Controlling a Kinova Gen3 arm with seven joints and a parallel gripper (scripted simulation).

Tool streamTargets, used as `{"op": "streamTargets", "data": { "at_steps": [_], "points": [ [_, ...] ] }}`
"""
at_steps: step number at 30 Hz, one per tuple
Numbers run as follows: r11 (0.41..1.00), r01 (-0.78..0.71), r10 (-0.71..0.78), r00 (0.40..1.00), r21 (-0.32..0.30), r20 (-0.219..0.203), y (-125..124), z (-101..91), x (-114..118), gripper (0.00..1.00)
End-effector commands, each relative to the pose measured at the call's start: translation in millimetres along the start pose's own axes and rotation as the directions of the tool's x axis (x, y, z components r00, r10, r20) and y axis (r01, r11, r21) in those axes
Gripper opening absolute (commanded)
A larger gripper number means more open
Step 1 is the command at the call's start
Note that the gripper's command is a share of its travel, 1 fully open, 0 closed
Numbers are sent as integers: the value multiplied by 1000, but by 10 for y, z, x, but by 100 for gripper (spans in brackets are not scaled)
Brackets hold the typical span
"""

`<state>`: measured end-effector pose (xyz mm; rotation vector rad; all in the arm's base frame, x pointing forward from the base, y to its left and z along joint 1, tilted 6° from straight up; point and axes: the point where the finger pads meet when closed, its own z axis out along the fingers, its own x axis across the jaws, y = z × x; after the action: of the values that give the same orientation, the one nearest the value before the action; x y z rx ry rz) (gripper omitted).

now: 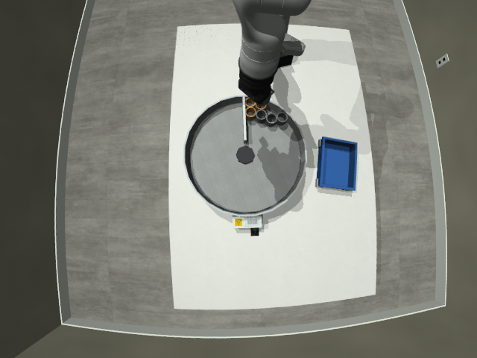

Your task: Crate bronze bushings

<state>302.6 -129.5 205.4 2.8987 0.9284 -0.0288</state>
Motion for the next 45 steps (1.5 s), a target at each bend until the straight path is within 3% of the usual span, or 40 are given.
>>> {"op": "streamTargets", "data": {
  "at_steps": [1,28,33,45],
  "points": [
    [1000,0,0,1000,-1,-1,3,-5,2,100],
    [1000,0,0,1000,-1,-1,3,-5,2,100],
    [1000,0,0,1000,-3,-2,-62,339,88,100],
    [1000,0,0,1000,-3,-2,-62,339,88,100]
  ]
}}
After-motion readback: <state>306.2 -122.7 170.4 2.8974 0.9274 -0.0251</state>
